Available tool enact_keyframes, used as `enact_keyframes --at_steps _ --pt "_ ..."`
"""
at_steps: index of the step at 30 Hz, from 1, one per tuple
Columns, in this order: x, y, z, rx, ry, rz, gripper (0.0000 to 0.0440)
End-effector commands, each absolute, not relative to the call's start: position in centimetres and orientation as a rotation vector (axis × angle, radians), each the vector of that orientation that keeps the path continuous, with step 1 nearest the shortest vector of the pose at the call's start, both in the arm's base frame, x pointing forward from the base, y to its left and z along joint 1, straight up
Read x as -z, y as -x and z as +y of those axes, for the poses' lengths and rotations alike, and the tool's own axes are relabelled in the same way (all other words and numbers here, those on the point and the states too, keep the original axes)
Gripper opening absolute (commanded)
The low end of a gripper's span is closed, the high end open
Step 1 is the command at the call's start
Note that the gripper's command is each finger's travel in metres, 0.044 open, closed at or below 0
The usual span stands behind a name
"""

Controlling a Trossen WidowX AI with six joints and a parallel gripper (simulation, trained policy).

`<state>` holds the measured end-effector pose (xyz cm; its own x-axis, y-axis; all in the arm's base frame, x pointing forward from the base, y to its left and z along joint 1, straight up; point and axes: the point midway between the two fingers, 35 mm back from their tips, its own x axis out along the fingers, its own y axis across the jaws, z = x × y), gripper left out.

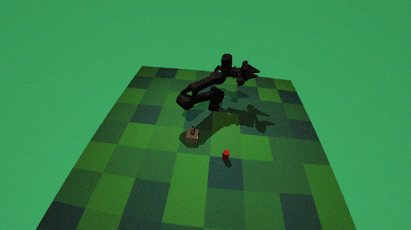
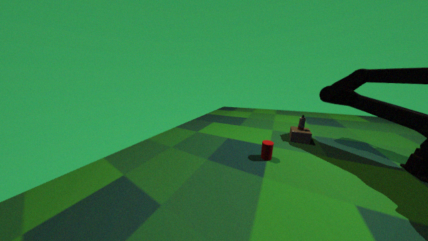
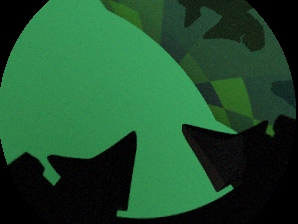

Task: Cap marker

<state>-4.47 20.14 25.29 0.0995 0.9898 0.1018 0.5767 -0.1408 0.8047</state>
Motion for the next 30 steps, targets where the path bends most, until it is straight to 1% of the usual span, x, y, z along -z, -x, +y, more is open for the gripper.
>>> enact_keyframes --at_steps 1,18,30 --pt "-25.6 4.4 20.4 -0.886 -1.771 1.53 0.0291" --pt "-26.4 3.1 21.7 -0.8 -1.66 1.456 0.0324" --pt "-26.7 1.8 22.4 -0.708 -1.593 1.41 0.0333"
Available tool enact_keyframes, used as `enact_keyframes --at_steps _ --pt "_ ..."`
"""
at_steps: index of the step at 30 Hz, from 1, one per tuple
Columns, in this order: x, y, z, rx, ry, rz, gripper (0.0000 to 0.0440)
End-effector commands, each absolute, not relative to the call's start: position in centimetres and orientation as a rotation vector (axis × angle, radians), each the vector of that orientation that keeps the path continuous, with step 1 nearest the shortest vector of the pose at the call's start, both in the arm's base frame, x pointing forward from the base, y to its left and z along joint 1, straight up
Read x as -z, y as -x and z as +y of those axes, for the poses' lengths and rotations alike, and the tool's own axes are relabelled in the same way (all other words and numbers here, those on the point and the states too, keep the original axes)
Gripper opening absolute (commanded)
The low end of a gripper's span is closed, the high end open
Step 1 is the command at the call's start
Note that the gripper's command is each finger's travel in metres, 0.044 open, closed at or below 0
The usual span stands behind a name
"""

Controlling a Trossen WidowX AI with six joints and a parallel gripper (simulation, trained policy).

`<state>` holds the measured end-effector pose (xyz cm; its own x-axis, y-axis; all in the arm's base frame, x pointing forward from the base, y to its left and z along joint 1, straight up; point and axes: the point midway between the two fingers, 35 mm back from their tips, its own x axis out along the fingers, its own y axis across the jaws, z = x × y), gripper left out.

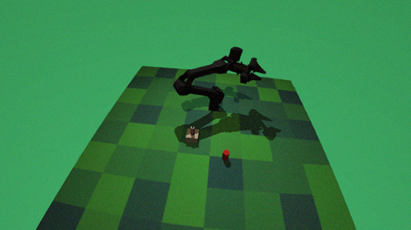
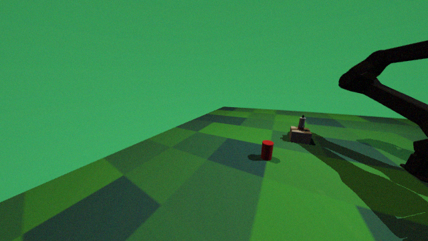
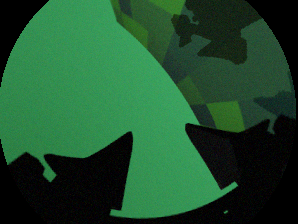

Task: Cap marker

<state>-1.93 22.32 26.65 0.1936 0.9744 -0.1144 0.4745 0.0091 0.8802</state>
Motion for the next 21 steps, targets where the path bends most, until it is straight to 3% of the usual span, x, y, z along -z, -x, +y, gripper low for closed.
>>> enact_keyframes --at_steps 1,21 --pt "-26.8 1.7 22.5 -0.7 -1.588 1.406 0.0333" --pt "-27.0 -0.9 23.5 -0.504 -1.499 1.342 0.0335"
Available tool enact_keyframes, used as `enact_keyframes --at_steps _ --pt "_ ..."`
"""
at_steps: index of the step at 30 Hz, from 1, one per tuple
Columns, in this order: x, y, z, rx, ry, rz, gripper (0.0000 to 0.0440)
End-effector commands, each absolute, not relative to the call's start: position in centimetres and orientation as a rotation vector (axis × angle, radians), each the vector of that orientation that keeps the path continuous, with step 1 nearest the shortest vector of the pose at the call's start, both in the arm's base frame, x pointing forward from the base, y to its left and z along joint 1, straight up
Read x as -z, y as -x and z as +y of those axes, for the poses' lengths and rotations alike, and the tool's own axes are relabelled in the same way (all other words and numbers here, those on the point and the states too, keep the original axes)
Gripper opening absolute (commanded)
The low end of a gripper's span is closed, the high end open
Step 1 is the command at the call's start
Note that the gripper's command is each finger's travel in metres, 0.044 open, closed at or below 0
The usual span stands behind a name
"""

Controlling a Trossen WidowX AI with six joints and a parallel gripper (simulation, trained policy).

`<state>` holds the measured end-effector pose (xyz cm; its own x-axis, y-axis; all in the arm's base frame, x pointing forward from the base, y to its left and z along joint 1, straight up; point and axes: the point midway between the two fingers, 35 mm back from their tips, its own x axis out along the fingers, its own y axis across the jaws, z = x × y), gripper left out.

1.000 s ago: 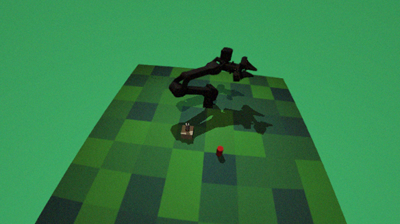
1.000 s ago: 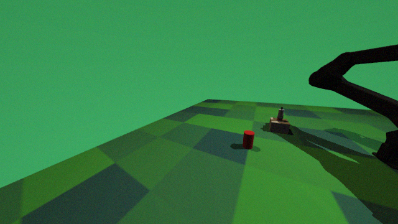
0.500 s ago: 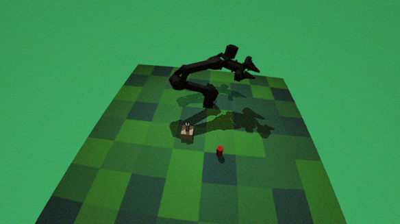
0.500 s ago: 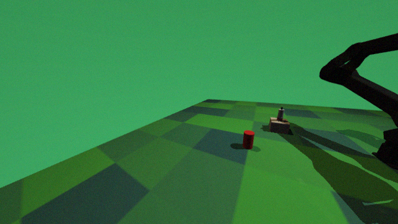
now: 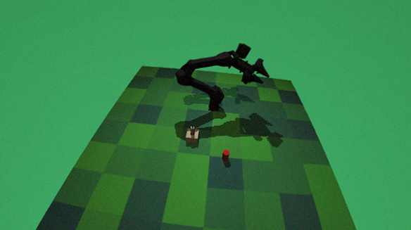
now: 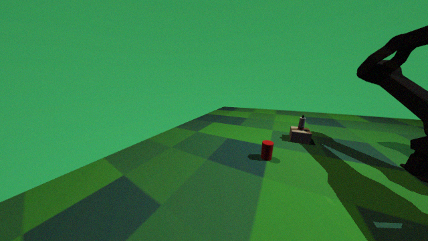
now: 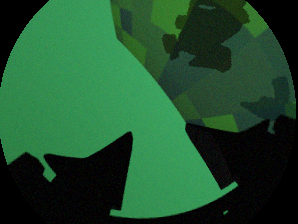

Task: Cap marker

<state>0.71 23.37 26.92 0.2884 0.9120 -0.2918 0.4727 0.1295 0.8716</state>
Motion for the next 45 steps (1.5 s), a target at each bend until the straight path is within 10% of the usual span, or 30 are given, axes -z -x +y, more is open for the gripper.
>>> enact_keyframes --at_steps 1,45 --pt "-27.0 -1.0 23.5 -0.493 -1.495 1.339 0.0335" --pt "-26.9 -7.5 24.9 0.023 -1.403 1.241 0.0339"
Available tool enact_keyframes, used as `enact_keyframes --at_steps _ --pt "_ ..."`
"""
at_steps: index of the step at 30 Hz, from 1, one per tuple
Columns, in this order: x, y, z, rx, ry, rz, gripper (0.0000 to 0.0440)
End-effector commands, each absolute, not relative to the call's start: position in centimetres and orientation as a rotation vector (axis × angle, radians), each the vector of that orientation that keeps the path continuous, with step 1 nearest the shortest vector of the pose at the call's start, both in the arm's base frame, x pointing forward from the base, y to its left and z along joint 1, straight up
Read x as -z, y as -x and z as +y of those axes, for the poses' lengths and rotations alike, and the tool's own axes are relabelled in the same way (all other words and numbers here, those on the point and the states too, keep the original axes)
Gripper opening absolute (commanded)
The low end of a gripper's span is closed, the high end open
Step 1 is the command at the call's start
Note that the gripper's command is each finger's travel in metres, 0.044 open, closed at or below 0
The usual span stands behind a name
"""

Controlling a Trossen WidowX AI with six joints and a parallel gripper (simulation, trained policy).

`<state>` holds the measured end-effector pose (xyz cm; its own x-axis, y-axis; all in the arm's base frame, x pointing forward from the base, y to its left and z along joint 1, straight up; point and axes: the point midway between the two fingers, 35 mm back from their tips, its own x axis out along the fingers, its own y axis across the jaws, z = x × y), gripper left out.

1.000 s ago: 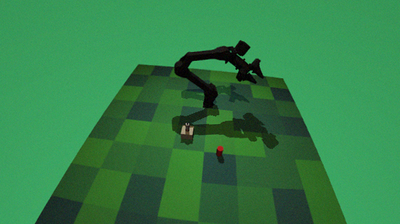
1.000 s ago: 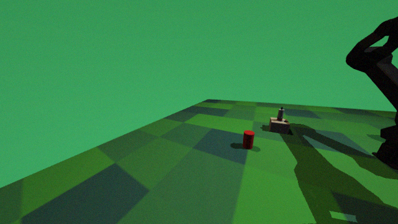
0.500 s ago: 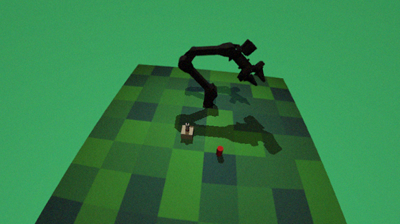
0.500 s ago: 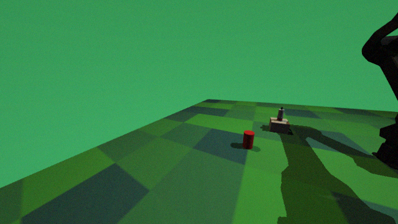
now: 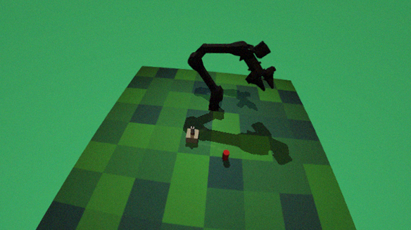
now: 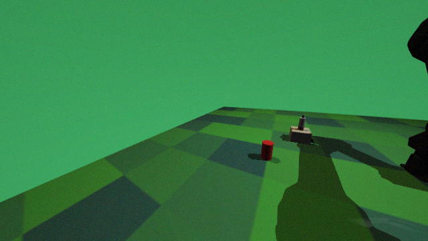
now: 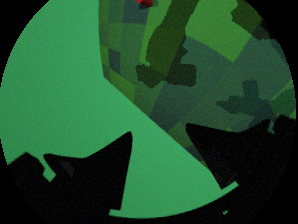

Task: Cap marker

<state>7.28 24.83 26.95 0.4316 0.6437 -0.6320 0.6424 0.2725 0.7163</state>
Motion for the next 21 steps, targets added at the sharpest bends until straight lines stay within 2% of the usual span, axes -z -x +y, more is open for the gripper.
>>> enact_keyframes --at_steps 1,21 --pt "-26.9 -7.7 25.0 0.035 -1.402 1.24 0.0339" --pt "-26.4 -11.1 25.5 0.279 -1.397 1.204 0.034"
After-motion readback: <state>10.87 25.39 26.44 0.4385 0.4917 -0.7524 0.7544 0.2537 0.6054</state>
